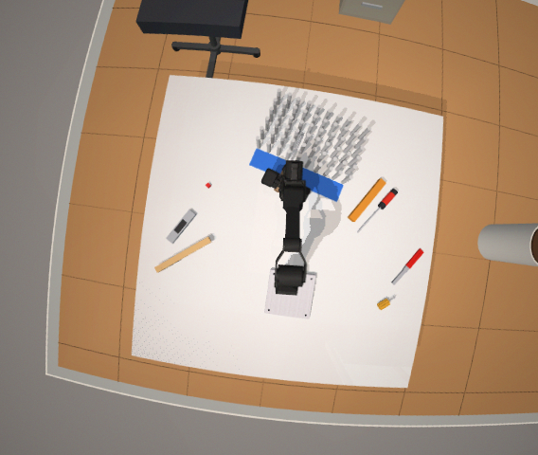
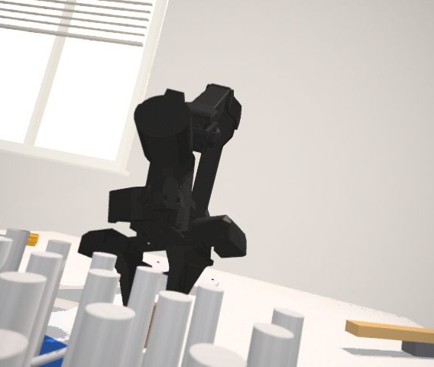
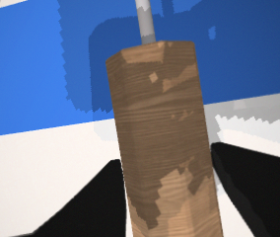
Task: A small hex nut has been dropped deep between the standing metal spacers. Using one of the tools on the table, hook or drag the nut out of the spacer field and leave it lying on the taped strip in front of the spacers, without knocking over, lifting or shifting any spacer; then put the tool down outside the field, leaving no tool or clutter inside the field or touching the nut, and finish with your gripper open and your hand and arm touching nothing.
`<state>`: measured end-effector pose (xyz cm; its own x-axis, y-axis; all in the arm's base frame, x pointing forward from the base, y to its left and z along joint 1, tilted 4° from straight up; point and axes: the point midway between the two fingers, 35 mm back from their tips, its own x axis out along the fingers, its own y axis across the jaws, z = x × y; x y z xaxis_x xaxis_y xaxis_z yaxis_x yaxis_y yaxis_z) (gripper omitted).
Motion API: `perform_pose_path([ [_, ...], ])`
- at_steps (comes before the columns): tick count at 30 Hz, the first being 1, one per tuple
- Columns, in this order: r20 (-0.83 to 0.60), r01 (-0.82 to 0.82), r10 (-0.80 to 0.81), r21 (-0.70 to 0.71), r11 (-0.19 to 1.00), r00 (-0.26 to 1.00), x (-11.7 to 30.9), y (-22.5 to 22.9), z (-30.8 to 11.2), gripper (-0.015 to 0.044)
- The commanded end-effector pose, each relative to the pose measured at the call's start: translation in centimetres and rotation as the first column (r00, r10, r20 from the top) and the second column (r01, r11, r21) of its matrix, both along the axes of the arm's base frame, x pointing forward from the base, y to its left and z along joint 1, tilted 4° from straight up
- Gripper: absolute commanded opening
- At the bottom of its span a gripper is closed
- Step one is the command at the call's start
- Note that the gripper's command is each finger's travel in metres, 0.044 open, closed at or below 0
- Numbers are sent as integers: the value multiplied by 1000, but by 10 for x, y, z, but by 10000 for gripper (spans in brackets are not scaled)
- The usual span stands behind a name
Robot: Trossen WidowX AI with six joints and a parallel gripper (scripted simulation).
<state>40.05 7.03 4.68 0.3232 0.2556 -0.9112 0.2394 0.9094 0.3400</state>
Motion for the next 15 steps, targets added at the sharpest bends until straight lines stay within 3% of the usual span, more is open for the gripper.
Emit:
perform_pose_path([
  [1,4,4,-4,-1,1000,1000,3,-1,2,0],
  [15,4,3,-3,-1,1000,1000,10,-2,2,0],
])
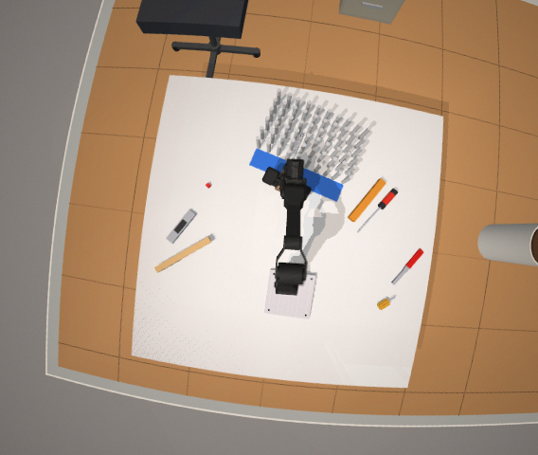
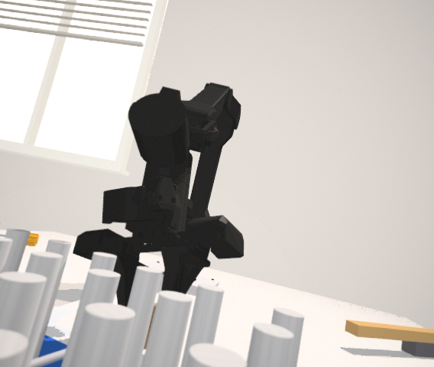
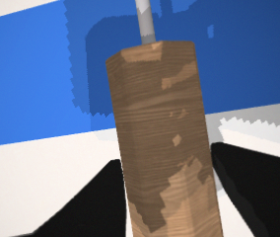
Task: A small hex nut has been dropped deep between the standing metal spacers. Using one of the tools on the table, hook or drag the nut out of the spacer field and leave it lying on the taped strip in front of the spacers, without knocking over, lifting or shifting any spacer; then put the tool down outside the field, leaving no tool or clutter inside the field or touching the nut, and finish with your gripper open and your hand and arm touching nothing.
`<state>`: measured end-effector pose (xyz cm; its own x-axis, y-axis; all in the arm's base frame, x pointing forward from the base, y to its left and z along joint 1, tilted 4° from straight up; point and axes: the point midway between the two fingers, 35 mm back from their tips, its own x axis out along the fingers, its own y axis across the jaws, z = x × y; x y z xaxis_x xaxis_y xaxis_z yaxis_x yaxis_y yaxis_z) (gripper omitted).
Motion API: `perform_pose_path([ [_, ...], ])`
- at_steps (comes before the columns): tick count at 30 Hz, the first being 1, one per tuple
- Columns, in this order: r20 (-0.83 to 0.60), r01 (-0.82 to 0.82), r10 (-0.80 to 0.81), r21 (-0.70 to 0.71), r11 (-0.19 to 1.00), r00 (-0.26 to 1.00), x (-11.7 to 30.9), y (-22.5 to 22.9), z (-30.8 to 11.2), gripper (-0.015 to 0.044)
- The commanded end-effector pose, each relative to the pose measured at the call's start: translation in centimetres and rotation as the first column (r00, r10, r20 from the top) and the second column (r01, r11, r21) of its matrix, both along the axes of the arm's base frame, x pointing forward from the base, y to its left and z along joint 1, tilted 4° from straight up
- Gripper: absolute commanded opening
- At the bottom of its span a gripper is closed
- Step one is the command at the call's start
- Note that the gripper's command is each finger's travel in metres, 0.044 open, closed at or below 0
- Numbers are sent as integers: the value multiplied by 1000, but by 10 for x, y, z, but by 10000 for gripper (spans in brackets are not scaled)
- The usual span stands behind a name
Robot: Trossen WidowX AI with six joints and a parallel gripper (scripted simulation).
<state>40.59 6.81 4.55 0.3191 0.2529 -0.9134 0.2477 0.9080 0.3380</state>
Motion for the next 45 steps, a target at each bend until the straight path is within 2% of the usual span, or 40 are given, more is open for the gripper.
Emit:
perform_pose_path([
  [1,11,-4,4,-1,1000,1000,5,0,3,0],
  [45,13,-7,7,-1,1000,1000,27,-6,4,0],
])
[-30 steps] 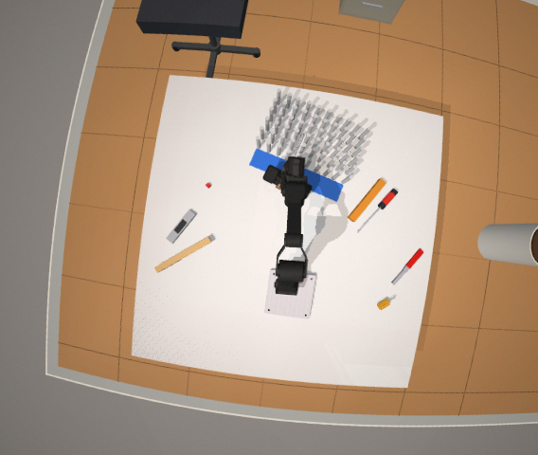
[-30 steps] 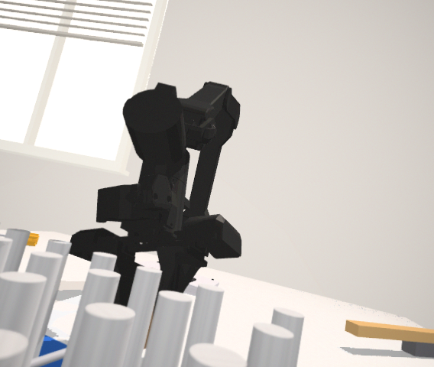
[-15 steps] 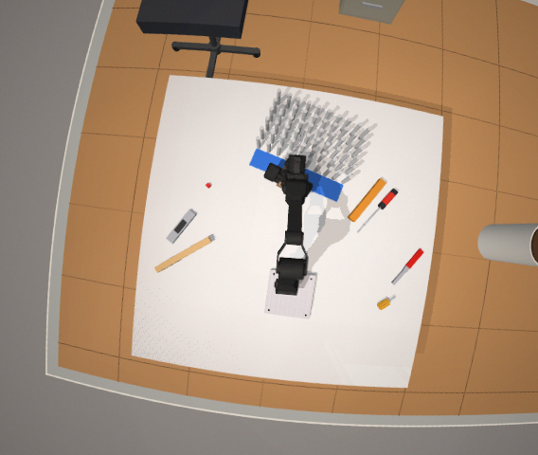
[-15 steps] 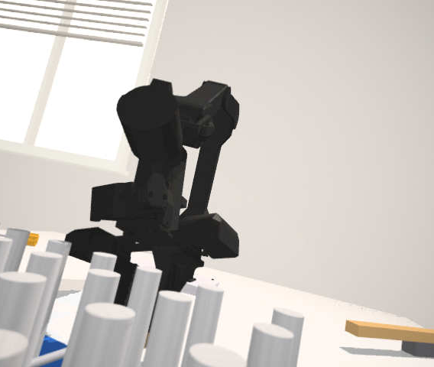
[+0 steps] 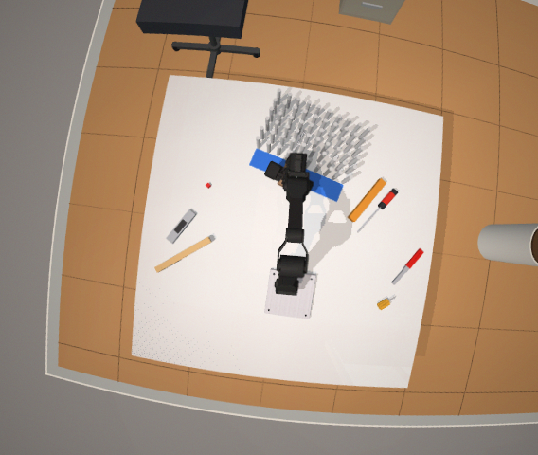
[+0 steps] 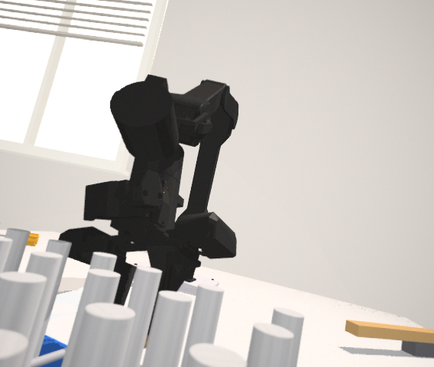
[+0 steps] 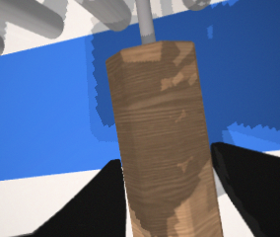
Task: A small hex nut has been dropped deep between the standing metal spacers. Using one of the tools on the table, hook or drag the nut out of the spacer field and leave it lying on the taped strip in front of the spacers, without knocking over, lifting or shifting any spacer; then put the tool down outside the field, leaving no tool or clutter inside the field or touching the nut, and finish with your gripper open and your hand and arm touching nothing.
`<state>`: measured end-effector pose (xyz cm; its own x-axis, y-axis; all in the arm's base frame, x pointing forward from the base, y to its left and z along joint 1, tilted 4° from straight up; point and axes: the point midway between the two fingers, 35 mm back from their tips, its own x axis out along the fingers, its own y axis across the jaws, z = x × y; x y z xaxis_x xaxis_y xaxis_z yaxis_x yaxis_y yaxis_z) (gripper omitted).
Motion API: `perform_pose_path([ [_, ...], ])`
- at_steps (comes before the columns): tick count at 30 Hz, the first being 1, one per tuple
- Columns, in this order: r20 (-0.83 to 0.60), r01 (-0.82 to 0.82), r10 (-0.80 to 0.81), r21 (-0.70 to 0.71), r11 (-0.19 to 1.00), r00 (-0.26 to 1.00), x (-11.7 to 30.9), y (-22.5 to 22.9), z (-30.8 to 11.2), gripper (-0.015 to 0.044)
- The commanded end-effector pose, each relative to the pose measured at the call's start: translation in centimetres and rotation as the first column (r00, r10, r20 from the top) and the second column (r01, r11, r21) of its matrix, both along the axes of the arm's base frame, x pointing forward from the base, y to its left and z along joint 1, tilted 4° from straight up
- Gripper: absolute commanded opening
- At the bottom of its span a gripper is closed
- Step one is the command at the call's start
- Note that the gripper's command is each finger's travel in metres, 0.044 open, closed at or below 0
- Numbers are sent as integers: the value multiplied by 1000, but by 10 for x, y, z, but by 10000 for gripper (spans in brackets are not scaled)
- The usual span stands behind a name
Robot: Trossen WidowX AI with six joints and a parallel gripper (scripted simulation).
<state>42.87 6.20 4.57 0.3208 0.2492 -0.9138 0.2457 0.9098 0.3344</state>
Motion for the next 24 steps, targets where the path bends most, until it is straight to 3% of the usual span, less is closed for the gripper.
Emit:
perform_pose_path([
  [1,11,-5,5,3,1000,1000,5,0,3,0],
  [24,11,-5,5,3,1000,1000,7,0,-10,0],
])
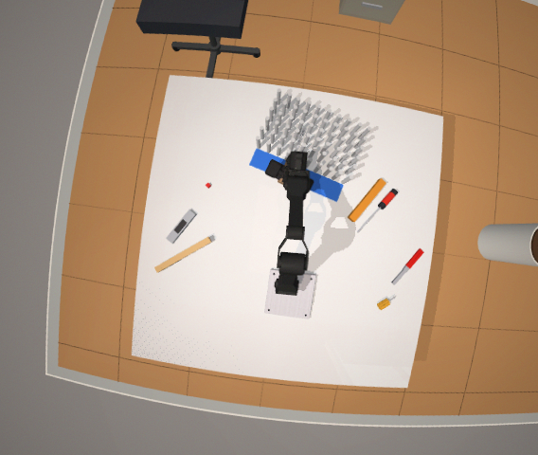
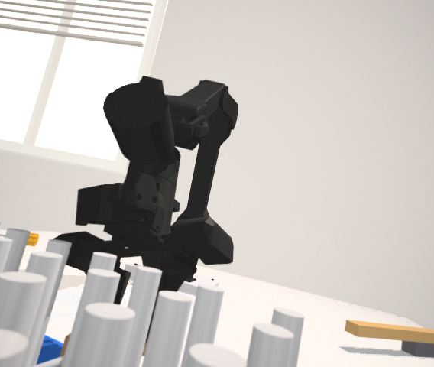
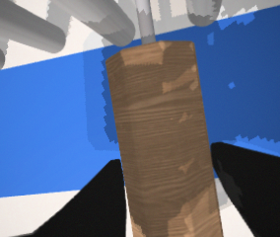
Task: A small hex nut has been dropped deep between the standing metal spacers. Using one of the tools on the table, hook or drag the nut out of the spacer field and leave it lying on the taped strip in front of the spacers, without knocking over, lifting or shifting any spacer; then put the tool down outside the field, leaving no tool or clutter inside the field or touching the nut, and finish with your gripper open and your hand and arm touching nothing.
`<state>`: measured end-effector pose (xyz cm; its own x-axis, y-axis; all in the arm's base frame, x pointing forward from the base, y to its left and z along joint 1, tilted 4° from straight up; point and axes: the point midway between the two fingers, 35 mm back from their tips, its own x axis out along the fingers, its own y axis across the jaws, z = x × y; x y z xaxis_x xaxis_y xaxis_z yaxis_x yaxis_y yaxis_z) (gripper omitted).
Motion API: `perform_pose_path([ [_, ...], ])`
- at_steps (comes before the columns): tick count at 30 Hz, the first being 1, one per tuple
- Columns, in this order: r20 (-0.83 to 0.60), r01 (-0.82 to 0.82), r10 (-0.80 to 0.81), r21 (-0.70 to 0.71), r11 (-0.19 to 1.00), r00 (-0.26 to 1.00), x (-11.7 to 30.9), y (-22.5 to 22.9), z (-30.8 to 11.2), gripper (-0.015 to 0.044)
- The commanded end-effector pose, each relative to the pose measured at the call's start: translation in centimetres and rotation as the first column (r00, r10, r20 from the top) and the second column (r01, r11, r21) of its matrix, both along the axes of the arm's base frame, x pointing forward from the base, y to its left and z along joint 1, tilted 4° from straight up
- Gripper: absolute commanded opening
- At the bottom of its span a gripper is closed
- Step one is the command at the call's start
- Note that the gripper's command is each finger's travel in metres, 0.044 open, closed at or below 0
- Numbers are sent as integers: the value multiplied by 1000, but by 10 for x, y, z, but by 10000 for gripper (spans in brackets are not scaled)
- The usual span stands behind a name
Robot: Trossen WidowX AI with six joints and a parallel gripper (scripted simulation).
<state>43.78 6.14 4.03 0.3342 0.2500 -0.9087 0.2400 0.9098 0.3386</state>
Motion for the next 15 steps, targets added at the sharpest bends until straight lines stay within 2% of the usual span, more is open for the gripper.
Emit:
perform_pose_path([
  [1,-3,-4,4,3,1000,1000,-2,1,-6,0],
  [15,-3,-3,3,3,1000,1000,-3,1,-9,0],
])
